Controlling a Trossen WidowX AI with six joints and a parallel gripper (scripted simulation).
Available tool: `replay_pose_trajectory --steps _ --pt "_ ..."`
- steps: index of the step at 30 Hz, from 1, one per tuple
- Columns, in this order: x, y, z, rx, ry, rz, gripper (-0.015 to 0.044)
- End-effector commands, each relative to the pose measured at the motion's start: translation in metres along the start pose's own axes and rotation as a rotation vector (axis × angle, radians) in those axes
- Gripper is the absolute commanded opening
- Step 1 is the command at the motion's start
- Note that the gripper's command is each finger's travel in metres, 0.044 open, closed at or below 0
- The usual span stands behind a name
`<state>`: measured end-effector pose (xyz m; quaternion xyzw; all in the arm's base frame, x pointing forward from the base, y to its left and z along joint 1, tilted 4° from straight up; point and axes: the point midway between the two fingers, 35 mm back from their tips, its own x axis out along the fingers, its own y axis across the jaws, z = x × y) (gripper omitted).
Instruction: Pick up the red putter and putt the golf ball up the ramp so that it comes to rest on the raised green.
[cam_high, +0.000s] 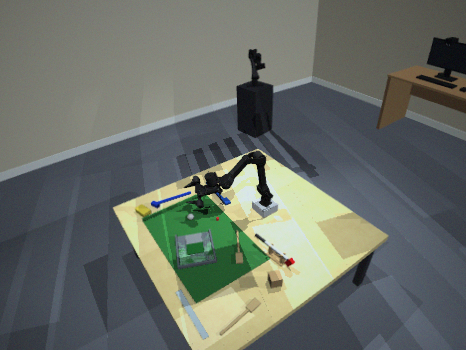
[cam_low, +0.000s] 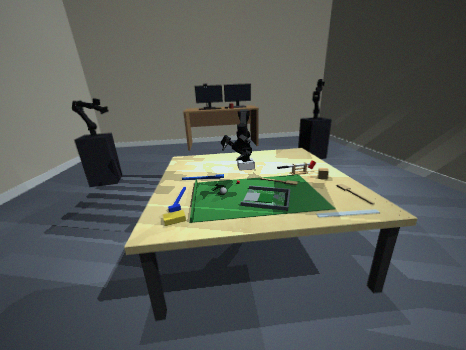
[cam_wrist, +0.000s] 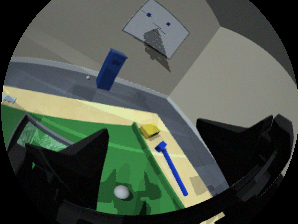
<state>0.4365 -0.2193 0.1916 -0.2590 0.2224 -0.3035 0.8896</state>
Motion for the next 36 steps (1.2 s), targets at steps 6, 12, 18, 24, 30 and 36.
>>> replay_pose_trajectory --steps 6,12,18,24,30,36 --pt "-0.058 0.139 0.016 -0.315 -0.001 0.495 0.0440" --pt "-0.129 0.217 0.008 -0.544 -0.009 0.835 0.0440" --pt "-0.220 0.264 -0.016 -0.791 -0.013 1.180 0.0440" --pt "-0.316 0.278 -0.049 -1.032 -0.005 1.517 0.0440" --pt "-0.356 0.274 -0.064 -1.127 0.006 1.651 0.0440" --pt "-0.354 0.281 -0.073 -1.127 0.006 1.651 0.0440"
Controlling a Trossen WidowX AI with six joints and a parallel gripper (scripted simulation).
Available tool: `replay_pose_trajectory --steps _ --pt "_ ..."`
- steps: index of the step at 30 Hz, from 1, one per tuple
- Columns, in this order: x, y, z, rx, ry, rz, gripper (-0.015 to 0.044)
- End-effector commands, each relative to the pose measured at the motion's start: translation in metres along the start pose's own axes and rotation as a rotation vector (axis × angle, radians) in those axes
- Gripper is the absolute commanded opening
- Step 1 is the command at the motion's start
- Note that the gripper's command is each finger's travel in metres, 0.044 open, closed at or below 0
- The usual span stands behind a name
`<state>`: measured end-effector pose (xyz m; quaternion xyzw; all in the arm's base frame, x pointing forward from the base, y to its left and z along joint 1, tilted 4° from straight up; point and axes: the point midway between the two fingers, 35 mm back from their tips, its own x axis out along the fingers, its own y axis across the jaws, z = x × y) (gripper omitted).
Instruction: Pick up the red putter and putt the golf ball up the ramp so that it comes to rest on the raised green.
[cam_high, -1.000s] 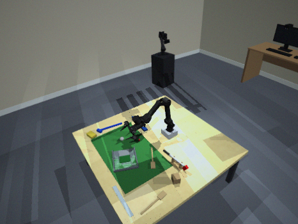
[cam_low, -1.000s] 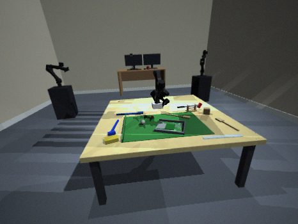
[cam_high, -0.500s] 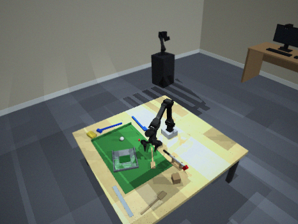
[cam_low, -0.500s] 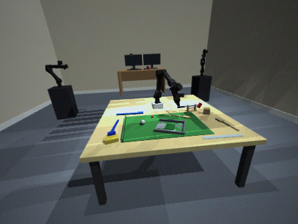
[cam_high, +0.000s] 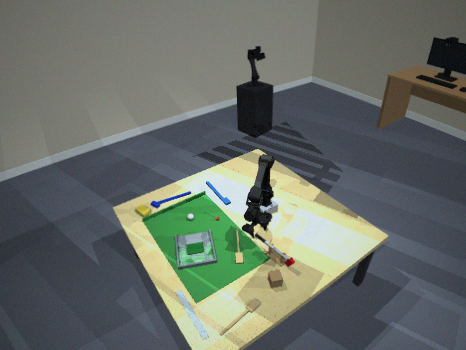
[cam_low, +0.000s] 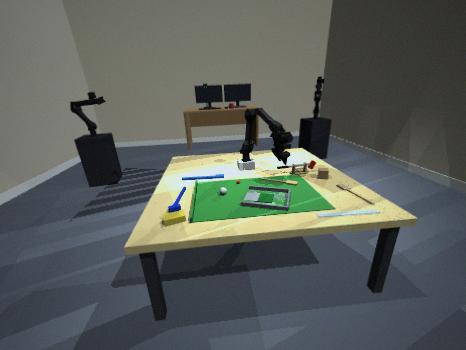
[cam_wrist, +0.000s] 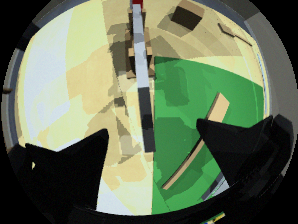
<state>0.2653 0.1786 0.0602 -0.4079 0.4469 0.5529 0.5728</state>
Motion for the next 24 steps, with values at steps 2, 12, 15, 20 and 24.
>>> replay_pose_trajectory --steps 2,12,15,20,24 --pt "0.018 0.004 -0.003 -0.008 -0.003 0.012 0.0440" --pt "0.042 0.005 -0.009 -0.008 -0.003 0.012 0.0440" --pt "0.042 0.005 -0.009 -0.008 -0.003 0.012 0.0440" --pt "0.047 0.005 -0.010 -0.008 -0.003 0.012 0.0440" --pt "0.053 0.005 -0.012 -0.008 -0.003 0.012 0.0440"
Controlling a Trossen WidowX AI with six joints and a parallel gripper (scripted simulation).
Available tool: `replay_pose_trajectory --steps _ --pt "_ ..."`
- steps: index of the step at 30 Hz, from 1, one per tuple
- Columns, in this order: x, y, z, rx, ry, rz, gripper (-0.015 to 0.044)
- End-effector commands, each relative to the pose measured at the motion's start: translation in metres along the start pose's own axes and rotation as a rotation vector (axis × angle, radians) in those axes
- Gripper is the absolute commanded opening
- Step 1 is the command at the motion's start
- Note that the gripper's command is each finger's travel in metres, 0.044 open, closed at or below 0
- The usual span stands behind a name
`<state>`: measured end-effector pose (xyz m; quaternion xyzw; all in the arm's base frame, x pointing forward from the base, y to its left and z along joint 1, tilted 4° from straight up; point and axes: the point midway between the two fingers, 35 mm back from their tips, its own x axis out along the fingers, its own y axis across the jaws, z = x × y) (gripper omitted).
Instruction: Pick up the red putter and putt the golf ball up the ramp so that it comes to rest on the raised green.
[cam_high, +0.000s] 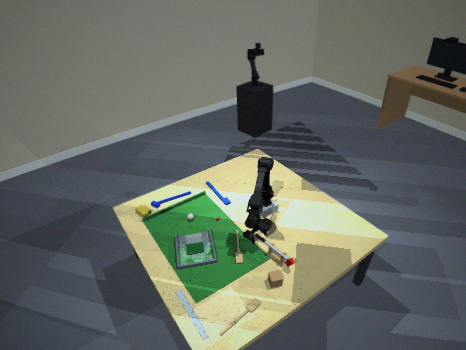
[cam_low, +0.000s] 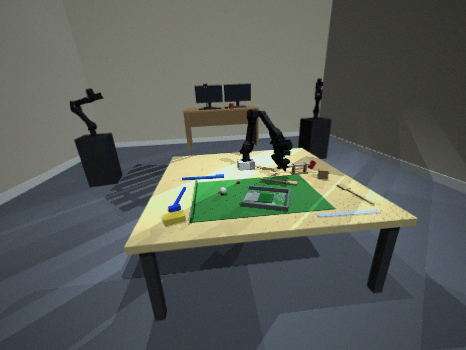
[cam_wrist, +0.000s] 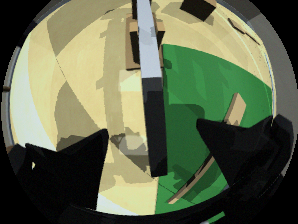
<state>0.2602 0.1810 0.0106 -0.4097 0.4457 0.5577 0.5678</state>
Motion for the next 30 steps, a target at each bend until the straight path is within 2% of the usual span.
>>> replay_pose_trajectory --steps 1,8,23,30 --pt "0.0063 0.0007 -0.0009 0.004 -0.004 0.004 0.0440" --pt "0.0158 0.0010 -0.0036 0.004 -0.004 0.004 0.0440" --pt "0.0123 0.0006 -0.0036 0.001 0.001 0.002 0.0046" --pt "0.0113 0.0004 -0.0032 0.000 0.001 0.002 0.0000"
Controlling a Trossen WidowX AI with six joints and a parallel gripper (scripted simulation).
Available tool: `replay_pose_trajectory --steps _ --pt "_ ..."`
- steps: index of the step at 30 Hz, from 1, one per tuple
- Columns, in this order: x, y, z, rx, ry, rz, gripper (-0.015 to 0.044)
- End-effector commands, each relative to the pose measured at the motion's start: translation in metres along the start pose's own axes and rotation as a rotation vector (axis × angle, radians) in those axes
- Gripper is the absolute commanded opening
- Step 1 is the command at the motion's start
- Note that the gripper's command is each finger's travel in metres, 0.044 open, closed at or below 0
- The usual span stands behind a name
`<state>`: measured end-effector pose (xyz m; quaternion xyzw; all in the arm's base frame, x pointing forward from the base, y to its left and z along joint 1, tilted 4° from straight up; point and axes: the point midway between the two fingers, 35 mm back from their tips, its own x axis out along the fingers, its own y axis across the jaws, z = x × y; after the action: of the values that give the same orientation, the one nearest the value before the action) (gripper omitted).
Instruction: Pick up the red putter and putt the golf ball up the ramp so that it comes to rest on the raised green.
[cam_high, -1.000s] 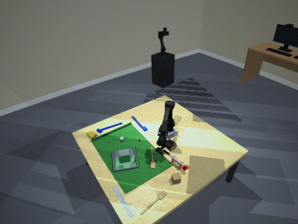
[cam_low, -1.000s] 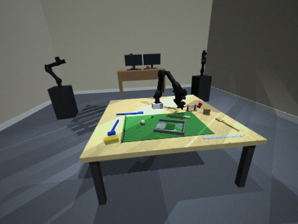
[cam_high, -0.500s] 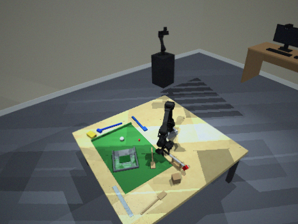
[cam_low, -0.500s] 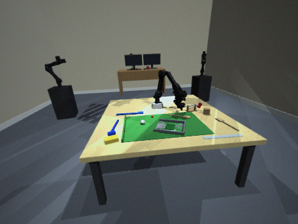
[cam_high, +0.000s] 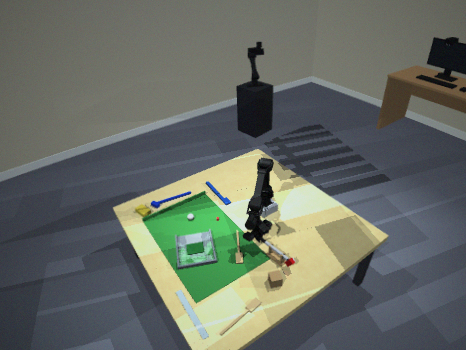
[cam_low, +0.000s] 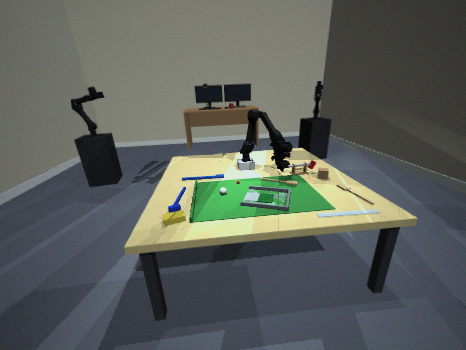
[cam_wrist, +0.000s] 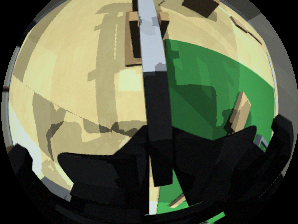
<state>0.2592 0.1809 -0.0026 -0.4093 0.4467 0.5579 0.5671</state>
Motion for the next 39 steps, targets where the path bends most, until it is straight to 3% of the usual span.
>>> replay_pose_trajectory --steps 1,16,20,39 --pt "-0.003 -0.001 0.001 0.000 0.000 0.000 0.0000" --pt "-0.092 -0.001 0.025 0.000 0.000 -0.001 0.0000" --pt "-0.097 -0.001 0.026 0.000 0.000 0.000 0.0000" --pt "-0.121 -0.045 -0.065 0.492 0.061 -0.089 0.0000"
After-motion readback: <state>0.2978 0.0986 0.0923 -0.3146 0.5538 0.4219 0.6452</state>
